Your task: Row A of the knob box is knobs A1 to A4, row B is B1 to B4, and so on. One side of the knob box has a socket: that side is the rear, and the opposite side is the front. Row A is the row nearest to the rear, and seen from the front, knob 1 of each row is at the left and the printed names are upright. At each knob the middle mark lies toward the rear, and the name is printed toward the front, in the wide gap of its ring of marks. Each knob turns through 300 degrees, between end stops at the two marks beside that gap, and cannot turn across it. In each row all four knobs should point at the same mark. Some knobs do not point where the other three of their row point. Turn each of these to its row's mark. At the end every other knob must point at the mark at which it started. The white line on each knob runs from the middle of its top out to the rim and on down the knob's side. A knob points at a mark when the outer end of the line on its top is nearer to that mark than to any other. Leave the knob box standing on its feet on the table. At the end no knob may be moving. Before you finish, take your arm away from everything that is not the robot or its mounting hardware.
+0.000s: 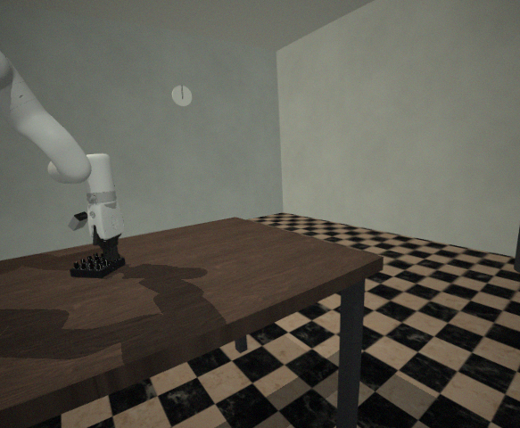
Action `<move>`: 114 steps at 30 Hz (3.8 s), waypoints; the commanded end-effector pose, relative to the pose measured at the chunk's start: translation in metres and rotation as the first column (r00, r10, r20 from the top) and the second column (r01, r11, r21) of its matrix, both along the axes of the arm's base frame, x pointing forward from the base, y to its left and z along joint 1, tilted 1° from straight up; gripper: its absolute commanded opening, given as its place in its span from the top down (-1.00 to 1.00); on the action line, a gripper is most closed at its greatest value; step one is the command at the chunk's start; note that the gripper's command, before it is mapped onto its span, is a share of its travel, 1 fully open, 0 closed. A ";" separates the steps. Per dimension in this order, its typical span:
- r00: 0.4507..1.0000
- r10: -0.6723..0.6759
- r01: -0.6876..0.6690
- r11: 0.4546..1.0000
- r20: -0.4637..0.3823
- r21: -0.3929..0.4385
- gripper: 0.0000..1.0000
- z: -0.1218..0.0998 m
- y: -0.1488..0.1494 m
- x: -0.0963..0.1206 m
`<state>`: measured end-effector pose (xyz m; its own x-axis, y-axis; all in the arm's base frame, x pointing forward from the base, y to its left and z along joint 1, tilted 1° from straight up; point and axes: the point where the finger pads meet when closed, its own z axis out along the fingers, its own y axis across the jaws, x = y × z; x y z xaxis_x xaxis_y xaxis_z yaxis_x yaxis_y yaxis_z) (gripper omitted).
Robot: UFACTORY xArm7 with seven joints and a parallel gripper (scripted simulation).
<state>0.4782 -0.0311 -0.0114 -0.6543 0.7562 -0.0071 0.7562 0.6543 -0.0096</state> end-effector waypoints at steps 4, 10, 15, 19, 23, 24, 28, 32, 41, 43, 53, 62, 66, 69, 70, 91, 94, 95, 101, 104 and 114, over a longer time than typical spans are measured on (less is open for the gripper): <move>1.000 0.000 0.000 1.000 0.004 -0.001 0.61 0.002 0.000 0.002; 1.000 0.000 0.000 1.000 0.004 -0.001 0.61 0.002 0.000 0.002; 1.000 0.000 0.000 1.000 0.004 -0.001 0.61 0.002 0.000 0.002; 1.000 0.000 0.000 1.000 0.004 -0.001 0.61 0.002 0.000 0.002; 1.000 0.000 0.000 1.000 0.004 -0.001 0.61 0.002 0.000 0.002; 1.000 0.000 0.000 1.000 0.004 -0.001 0.61 0.002 0.000 0.002; 1.000 0.000 0.000 1.000 0.004 -0.001 0.61 0.004 0.000 0.002; 1.000 0.000 0.000 1.000 0.004 -0.001 0.61 0.007 0.000 0.002; 1.000 0.000 0.000 1.000 0.004 -0.001 0.61 0.030 0.000 0.002; 1.000 0.000 0.000 1.000 0.004 -0.001 0.61 0.034 0.000 0.002; 1.000 0.000 0.000 1.000 0.004 -0.001 0.61 0.038 0.000 0.002; 1.000 0.002 -0.002 1.000 0.006 0.004 0.61 0.041 0.004 -0.004; 1.000 0.008 -0.008 1.000 0.010 0.016 0.61 0.051 0.019 -0.031; 1.000 0.009 -0.010 1.000 0.009 0.014 0.61 0.055 0.027 -0.058; 1.000 0.009 -0.009 1.000 0.008 0.010 0.61 0.055 0.028 -0.068; 1.000 0.005 -0.005 1.000 0.004 -0.001 0.61 0.055 0.030 -0.089; 1.000 0.005 -0.005 1.000 0.004 -0.001 0.61 0.055 0.030 -0.089; 1.000 0.005 -0.005 1.000 0.004 -0.001 0.61 0.055 0.030 -0.089; 1.000 0.005 -0.005 1.000 0.004 -0.001 0.61 0.055 0.030 -0.089; 1.000 0.005 -0.005 1.000 0.004 -0.001 0.61 0.055 0.030 -0.089; 1.000 0.005 -0.005 1.000 0.004 -0.001 0.61 0.054 0.030 -0.089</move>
